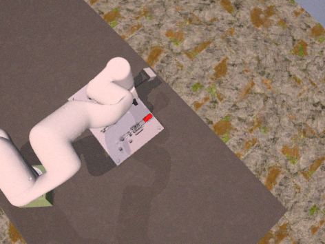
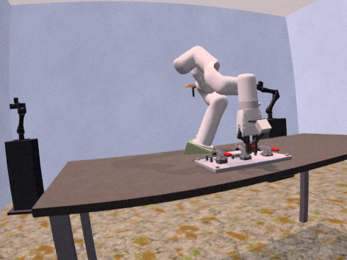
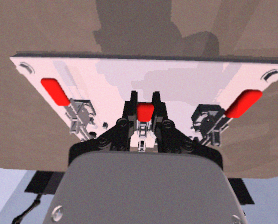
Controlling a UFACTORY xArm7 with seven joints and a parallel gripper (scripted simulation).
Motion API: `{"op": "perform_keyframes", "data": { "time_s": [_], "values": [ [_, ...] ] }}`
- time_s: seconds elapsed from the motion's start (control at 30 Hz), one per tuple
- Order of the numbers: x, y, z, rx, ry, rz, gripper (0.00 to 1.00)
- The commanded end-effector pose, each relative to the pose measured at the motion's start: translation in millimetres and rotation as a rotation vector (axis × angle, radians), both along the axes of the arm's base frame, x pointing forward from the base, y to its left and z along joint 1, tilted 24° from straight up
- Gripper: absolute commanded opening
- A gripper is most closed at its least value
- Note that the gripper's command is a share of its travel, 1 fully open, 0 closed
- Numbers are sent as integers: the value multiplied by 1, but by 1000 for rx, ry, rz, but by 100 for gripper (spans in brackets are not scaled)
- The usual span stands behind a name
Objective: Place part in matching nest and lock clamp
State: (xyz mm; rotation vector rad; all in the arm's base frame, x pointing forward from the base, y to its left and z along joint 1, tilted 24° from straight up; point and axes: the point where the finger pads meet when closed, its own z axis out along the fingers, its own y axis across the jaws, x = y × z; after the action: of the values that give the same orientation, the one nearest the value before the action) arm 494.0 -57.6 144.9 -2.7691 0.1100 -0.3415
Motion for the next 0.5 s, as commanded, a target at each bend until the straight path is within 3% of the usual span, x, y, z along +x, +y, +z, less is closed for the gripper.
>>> {"op": "perform_keyframes", "data": {
  "time_s": [0.0,0.47],
  "values": [
    [4,1,-2,-1,-1,-1,0],
    [8,2,-7,-1,-1,-1,0]
  ]
}}
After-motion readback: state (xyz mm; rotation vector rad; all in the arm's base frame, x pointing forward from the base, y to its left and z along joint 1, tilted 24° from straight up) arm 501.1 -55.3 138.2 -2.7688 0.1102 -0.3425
